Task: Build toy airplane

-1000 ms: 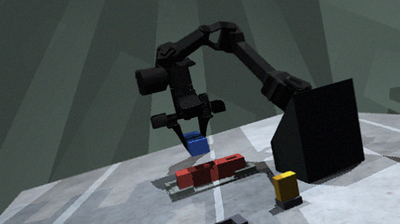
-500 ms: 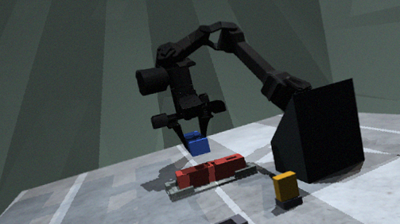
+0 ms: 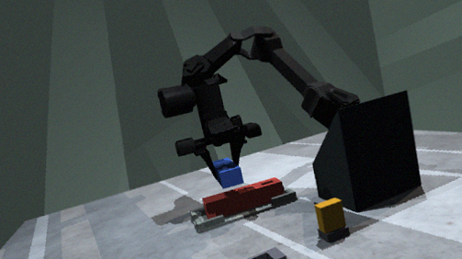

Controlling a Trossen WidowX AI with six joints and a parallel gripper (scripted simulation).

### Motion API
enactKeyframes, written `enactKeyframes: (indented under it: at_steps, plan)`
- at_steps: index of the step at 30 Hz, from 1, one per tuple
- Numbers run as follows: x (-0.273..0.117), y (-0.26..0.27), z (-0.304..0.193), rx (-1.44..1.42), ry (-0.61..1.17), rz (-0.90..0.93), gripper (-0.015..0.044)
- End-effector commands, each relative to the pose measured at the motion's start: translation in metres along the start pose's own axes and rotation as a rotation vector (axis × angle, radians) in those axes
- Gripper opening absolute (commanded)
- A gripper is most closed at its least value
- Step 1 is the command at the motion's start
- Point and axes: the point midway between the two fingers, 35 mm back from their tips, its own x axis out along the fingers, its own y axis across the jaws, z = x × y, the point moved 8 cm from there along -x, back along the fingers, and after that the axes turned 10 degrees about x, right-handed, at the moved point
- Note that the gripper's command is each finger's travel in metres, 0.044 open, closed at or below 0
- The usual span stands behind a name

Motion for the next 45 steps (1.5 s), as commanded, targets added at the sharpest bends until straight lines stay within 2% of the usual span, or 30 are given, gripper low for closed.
enactKeyframes:
  at_steps: [1, 17, 22, 27, 42, 45]
  plan:
    - [0.008, 0.0, 0.0, -0.006, 0.005, 0.0, 0.0195]
    - [0.025, 0.001, -0.001, -0.006, 0.007, -0.001, 0.0195]
    - [0.023, 0.0, -0.001, 0.0, 0.003, 0.001, 0.0161]
    - [0.023, 0.0, -0.001, 0.0, 0.003, 0.001, 0.003]
    - [0.023, 0.0, -0.001, 0.0, 0.003, 0.001, 0.0424]
    - [0.023, 0.0, -0.001, 0.0, 0.003, 0.001, 0.044]
